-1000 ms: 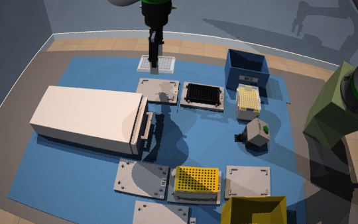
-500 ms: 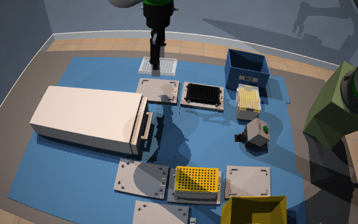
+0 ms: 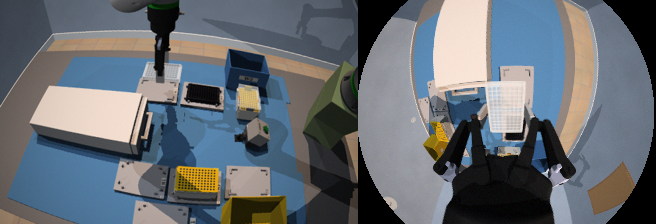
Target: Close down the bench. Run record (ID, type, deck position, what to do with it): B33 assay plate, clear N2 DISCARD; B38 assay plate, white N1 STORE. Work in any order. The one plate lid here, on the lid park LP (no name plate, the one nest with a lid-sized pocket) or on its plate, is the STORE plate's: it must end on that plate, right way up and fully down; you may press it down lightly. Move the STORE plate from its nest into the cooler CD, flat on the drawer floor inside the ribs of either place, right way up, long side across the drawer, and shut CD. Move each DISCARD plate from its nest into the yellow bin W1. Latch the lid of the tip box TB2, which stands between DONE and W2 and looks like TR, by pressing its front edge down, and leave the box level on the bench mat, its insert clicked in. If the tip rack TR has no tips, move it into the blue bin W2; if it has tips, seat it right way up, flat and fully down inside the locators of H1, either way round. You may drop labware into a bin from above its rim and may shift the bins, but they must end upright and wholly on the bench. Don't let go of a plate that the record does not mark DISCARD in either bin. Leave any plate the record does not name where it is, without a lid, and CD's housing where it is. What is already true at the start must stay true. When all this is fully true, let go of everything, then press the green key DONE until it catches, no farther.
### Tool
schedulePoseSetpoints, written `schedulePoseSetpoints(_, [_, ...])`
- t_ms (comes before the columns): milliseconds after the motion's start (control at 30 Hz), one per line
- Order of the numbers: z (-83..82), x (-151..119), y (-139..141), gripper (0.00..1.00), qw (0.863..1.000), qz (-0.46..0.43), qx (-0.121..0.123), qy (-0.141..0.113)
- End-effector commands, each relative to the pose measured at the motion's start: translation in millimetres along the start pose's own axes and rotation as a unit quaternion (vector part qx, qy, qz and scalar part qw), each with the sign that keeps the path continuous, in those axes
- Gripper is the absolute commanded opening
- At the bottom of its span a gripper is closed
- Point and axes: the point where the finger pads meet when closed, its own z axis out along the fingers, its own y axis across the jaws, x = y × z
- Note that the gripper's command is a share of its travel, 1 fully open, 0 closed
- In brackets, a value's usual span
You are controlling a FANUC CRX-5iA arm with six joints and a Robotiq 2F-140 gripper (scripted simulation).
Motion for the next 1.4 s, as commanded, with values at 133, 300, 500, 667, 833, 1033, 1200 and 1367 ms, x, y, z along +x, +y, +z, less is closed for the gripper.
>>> schedulePoseSetpoints(133, [-0.2, -11.3, -16.5, 0.0, 1.0, 0.0, 0.0, 0.0])
schedulePoseSetpoints(300, [-0.2, -18.9, -27.5, 0.0, 1.0, 0.0, 0.0, 0.0])
schedulePoseSetpoints(500, [-0.2, -25.0, -36.3, 0.0, 1.0, 0.0, 0.0, 0.0])
schedulePoseSetpoints(667, [-0.2, -32.6, -47.2, 0.0, 1.0, 0.0, 0.0, 0.0])
schedulePoseSetpoints(833, [-0.2, -40.2, -58.2, 0.0, 1.0, 0.0, 0.0, 0.0])
schedulePoseSetpoints(1033, [-0.2, -46.3, -66.9, 0.0, 1.0, 0.0, 0.0, 0.0])
schedulePoseSetpoints(1200, [-0.2, -53.8, -77.9, 0.0, 1.0, 0.0, 0.0, 0.0])
schedulePoseSetpoints(1367, [-0.2, -61.4, -88.9, 0.0, 1.0, 0.0, 0.0, 0.0])
